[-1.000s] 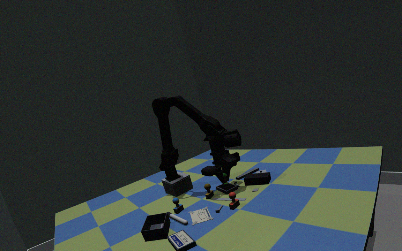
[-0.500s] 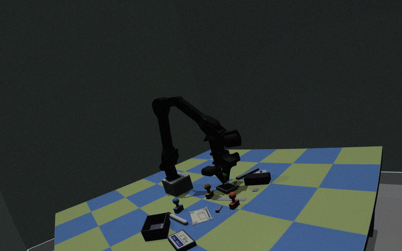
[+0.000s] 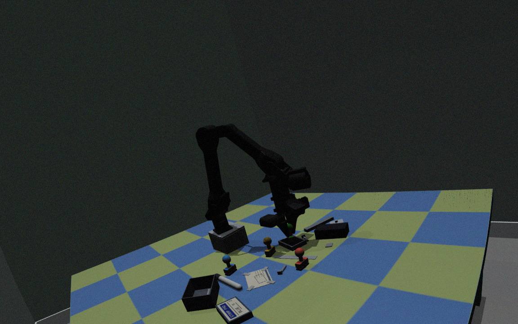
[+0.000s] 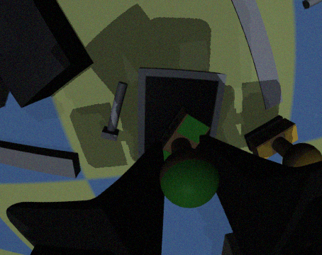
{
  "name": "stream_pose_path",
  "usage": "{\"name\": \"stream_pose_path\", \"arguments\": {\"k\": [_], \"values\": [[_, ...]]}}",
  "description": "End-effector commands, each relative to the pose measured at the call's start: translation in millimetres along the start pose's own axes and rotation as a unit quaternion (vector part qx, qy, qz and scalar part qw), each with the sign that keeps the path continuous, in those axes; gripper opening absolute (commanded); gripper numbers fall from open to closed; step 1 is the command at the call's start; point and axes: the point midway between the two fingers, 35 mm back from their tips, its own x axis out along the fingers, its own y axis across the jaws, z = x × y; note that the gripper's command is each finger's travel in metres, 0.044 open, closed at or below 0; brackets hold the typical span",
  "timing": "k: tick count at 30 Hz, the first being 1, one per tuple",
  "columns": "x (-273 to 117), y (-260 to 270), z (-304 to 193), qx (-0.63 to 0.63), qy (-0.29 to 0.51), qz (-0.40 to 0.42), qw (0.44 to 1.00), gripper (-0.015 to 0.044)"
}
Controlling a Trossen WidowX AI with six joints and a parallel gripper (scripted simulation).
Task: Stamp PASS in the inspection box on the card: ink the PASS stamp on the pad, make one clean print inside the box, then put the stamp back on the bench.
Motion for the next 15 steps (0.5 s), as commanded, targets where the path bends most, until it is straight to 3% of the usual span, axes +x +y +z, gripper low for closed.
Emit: {"name": "stream_pose_path", "arguments": {"k": [1,15], "values": [[1.9,-0.4,0.5,-0.001,-0.001,-0.002,1.000,0.0000],[-1.9,-0.3,0.5,-0.001,-0.001,-0.002,1.000,0.0000]]}}
